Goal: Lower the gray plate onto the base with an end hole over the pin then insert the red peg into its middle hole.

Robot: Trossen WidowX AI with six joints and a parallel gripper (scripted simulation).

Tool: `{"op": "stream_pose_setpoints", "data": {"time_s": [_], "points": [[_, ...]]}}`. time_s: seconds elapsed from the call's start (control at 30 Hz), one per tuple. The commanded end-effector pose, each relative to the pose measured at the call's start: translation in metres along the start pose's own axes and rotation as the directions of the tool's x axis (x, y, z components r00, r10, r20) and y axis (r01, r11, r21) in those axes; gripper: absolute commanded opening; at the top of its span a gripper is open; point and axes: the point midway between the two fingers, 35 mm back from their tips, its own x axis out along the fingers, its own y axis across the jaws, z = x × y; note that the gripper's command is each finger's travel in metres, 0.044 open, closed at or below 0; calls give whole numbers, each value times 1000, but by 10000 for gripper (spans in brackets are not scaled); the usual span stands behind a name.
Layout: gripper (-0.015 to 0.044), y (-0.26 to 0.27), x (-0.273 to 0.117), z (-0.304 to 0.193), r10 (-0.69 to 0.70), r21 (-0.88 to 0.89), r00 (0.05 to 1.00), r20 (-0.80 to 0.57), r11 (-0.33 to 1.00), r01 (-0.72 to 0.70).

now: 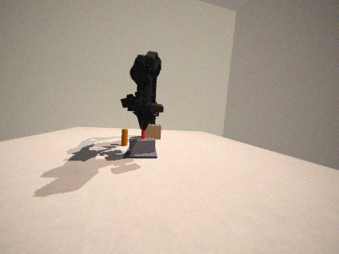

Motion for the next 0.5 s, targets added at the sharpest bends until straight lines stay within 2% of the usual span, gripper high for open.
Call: {"op": "stream_pose_setpoints", "data": {"time_s": [0.0, 0.1, 0.3, 0.47], "points": [[0, 0, 0, 0, 0, 0, 1000, 0, 1000, 0], [0, 0, 0, 0, 0, 0, 1000, 0, 1000, 0], [150, 0, 0, 0, 0, 0, 1000, 0, 1000, 0], [150, 0, 0, 0, 0, 0, 1000, 0, 1000, 0]]}}
